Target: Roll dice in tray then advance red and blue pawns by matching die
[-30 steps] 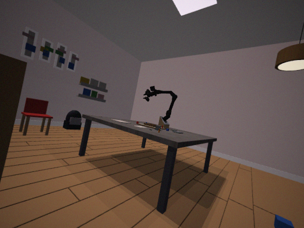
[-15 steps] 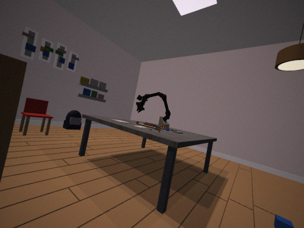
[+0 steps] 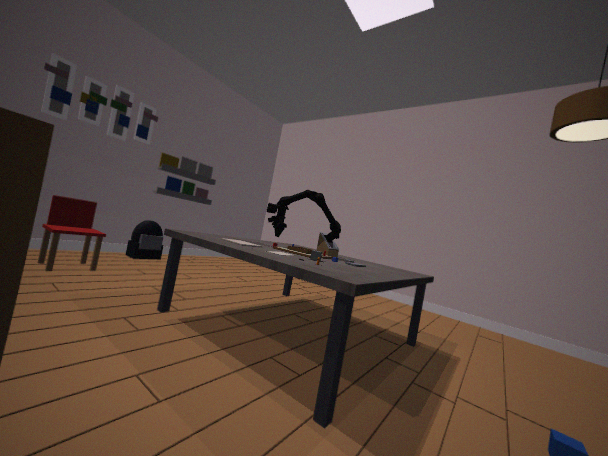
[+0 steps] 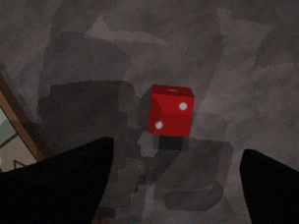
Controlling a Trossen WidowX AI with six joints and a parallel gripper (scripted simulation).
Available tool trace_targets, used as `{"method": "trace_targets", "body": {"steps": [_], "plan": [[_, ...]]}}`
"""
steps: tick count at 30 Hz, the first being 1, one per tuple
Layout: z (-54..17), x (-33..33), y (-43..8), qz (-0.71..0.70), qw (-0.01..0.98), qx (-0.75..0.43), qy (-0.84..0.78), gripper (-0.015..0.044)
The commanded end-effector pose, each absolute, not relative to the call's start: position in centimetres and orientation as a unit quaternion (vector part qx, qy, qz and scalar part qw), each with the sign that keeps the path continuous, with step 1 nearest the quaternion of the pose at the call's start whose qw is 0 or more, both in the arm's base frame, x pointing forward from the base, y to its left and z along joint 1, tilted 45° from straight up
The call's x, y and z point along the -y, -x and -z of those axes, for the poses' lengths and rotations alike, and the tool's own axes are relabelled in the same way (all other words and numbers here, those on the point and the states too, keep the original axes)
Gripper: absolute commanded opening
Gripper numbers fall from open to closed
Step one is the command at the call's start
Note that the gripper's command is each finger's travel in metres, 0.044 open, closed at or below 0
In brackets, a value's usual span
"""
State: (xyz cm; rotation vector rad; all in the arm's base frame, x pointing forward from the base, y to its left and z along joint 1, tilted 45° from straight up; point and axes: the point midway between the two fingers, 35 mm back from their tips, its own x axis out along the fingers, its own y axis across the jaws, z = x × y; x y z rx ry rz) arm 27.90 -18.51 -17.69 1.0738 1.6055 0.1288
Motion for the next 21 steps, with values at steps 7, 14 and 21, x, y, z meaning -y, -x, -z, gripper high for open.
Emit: {"method": "trace_targets", "body": {"steps": [7, 14, 21], "plan": [[19.6, 16.5, -28.3, -0.054, 0.567, -0.681, -0.460, 0.0275], [20.1, 16.0, -28.4, -0.055, 0.567, -0.681, -0.460, 0.0275], [20.9, 15.2, -28.5, -0.055, 0.567, -0.681, -0.460, 0.0275]]}}
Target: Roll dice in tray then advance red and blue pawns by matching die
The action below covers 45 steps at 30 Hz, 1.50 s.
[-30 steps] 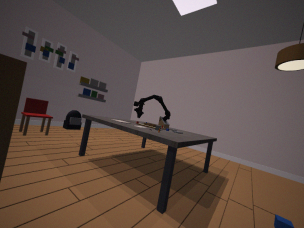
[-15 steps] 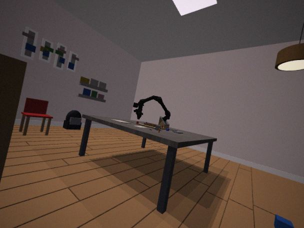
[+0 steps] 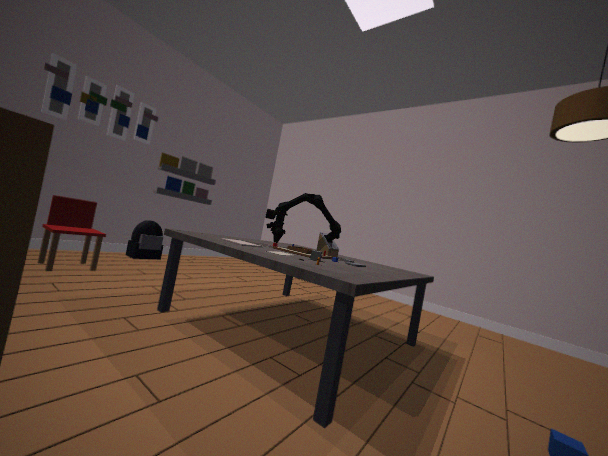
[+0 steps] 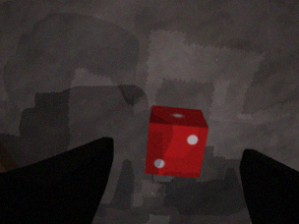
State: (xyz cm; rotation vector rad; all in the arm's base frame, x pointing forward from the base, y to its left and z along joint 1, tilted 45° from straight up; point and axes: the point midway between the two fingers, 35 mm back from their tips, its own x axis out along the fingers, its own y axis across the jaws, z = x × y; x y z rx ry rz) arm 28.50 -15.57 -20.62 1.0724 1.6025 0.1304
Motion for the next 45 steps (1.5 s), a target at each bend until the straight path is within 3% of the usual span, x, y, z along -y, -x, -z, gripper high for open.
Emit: {"method": "trace_targets", "body": {"steps": [1, 11, 17, 24, 27, 45], "plan": [[21.0, 15.1, -28.5, -0.055, 0.567, -0.681, -0.460, 0.0275], [22.0, 14.1, -28.6, -0.055, 0.567, -0.681, -0.461, 0.0275], [22.0, 14.1, -28.6, -0.055, 0.567, -0.681, -0.461, 0.0118], [22.0, 14.1, -28.6, -0.055, 0.567, -0.681, -0.461, 0.0071], [21.7, 14.4, -28.7, -0.055, 0.567, -0.681, -0.461, 0.0000], [13.8, 22.9, -28.7, -0.053, 0.567, -0.682, -0.459, 0.0000]]}}
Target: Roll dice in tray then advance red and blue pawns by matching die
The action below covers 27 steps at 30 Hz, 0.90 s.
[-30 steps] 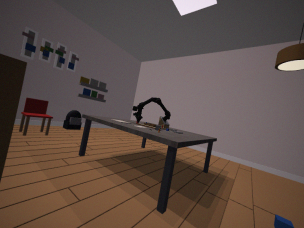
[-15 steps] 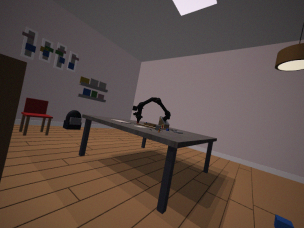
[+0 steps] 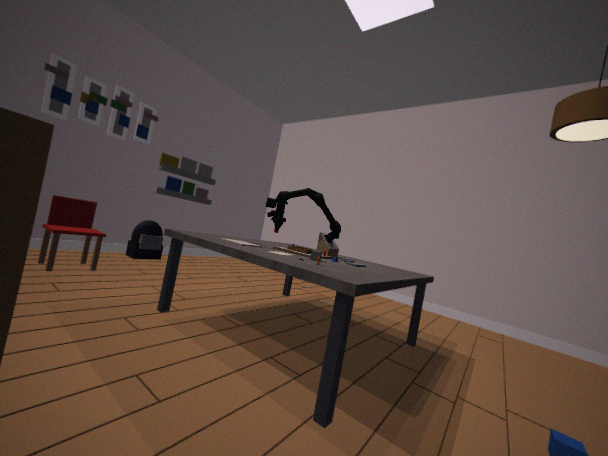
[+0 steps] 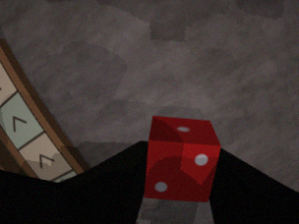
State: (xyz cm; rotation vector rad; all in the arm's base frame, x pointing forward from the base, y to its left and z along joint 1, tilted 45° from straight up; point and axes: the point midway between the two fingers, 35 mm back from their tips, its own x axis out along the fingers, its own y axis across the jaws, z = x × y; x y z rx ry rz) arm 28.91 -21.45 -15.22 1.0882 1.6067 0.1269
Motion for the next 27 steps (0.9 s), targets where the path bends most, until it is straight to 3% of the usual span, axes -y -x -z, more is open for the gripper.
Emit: {"method": "trace_targets", "body": {"steps": [1, 27], "plan": [[13.6, 23.1, -28.6, -0.053, 0.567, -0.682, -0.459, 0.0000], [6.6, 15.4, -31.1, 0.088, 0.468, -0.678, -0.560, 0.0000]]}}
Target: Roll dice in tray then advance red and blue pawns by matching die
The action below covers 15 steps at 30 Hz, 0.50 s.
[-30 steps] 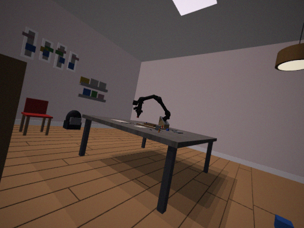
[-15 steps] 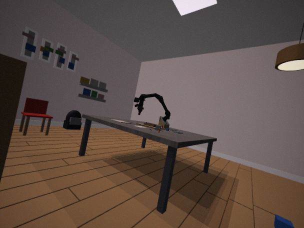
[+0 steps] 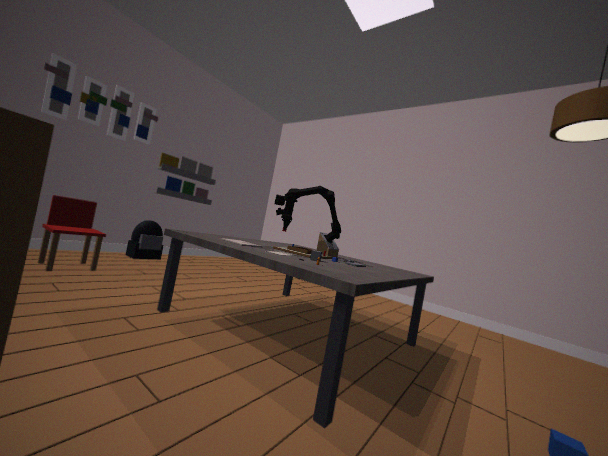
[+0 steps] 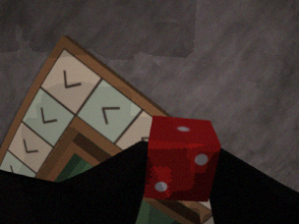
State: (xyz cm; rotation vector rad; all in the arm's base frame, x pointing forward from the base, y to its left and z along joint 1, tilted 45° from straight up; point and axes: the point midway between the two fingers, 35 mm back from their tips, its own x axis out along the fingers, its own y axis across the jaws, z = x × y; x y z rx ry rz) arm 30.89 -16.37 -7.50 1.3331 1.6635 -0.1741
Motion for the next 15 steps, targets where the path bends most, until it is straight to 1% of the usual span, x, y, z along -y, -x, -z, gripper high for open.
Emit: {"method": "trace_targets", "body": {"steps": [1, 15], "plan": [[6.3, 15.0, -31.1, 0.094, 0.463, -0.677, -0.565, 0.0000], [2.6, 9.1, -30.4, 0.177, 0.385, -0.660, -0.620, 0.0000]]}}
